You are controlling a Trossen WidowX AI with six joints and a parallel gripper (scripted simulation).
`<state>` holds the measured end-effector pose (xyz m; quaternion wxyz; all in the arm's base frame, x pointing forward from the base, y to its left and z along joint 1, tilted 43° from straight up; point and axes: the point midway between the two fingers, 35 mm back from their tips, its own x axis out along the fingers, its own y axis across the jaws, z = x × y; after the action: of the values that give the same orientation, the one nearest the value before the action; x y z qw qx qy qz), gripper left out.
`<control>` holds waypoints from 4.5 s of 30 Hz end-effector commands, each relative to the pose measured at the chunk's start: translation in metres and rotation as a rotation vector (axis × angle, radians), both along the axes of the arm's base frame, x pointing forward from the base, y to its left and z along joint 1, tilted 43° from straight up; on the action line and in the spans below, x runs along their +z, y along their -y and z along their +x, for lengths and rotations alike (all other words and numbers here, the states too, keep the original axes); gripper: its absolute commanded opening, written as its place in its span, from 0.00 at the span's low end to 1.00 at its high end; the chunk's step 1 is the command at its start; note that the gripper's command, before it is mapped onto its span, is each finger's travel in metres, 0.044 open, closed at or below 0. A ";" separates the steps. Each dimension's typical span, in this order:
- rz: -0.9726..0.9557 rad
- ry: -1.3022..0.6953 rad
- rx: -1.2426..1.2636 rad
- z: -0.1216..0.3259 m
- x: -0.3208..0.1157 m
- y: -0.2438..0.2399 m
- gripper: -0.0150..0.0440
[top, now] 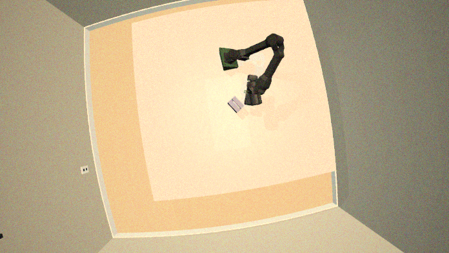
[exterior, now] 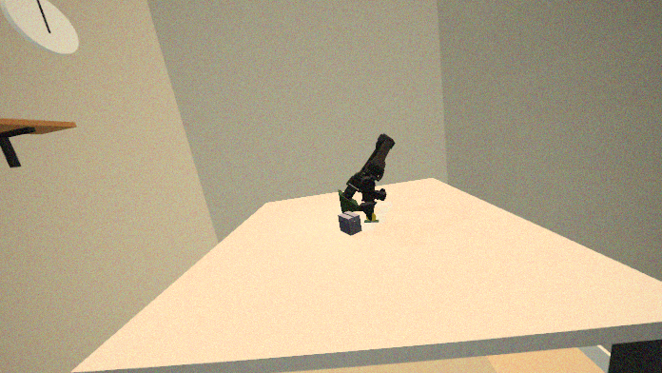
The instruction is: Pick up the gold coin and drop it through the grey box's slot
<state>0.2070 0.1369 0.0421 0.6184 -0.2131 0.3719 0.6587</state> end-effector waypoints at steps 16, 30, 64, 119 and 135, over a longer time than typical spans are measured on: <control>0.002 -0.015 -0.004 -0.002 -0.004 -0.002 0.25; -0.005 -0.013 -0.005 0.006 0.015 0.017 0.25; -0.019 -0.091 -0.090 0.013 0.066 0.061 0.25; -0.114 -0.456 -0.516 0.064 0.030 0.096 0.25; -0.106 -0.450 -0.504 0.087 0.005 0.116 0.25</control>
<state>0.2887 0.0260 0.0567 0.6550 0.0059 0.5729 0.4926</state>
